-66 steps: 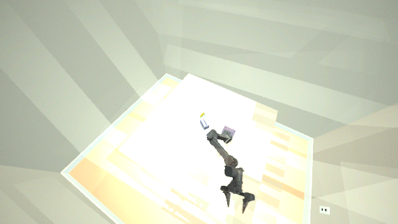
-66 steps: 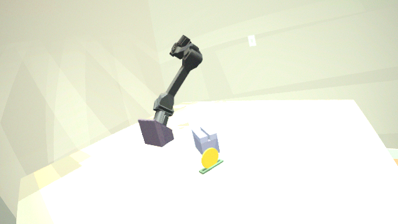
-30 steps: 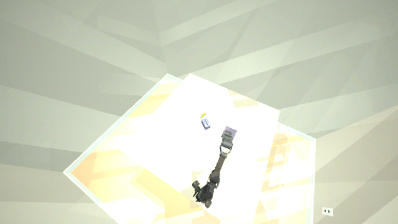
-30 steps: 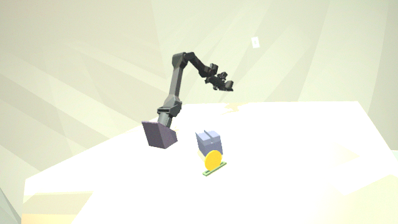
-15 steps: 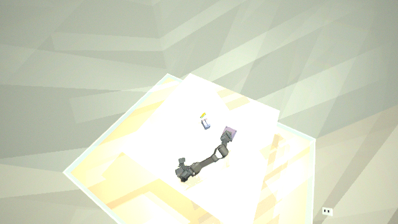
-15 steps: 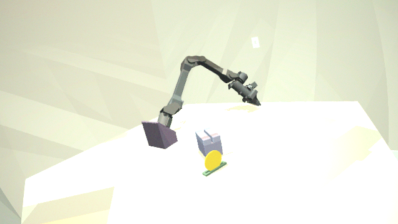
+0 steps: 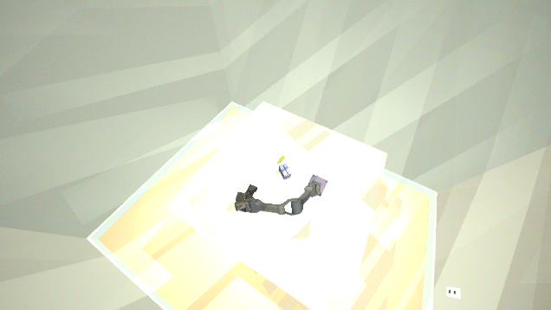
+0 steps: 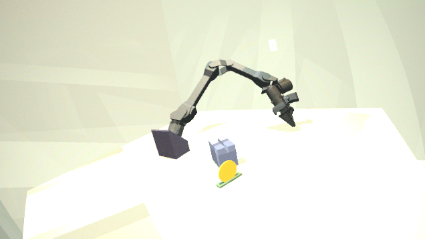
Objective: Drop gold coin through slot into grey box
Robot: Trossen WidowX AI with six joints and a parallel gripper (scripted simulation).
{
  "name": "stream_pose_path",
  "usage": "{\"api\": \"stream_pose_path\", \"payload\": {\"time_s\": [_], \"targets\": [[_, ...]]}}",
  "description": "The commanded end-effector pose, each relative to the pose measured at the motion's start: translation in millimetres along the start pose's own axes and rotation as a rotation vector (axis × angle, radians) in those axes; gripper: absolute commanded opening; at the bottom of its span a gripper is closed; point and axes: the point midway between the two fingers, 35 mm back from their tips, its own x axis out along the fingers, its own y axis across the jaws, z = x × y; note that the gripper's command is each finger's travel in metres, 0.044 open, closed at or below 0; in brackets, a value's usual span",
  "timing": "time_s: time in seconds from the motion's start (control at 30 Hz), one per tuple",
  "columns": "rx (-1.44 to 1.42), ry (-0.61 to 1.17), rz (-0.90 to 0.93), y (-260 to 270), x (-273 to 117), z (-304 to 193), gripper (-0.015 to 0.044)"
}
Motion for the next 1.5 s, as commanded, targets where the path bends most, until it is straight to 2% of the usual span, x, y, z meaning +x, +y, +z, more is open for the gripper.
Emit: {"api": "stream_pose_path", "payload": {"time_s": [0.0, 0.17, 0.33, 0.53, 0.73, 1.0, 1.17, 1.47], "targets": [[0.193, 0.111, -0.107, -68, 24, 7, 0.0161], [0.486, 0.252, -0.223, -157, 40, 5, 0.0161], [0.833, 0.388, -0.313, -246, 40, -10, 0.0161], [1.327, 0.546, -0.369, -342, 21, -43, 0.0161], [1.869, 0.693, -0.339, -419, -12, -83, 0.0161], [1.931, 0.709, -0.33, -428, -19, -93, 0.0161], [1.931, 0.71, -0.329, -417, 7, -110, 0.0161], [1.931, 0.71, -0.328, -409, 21, -117, 0.0161]]}}
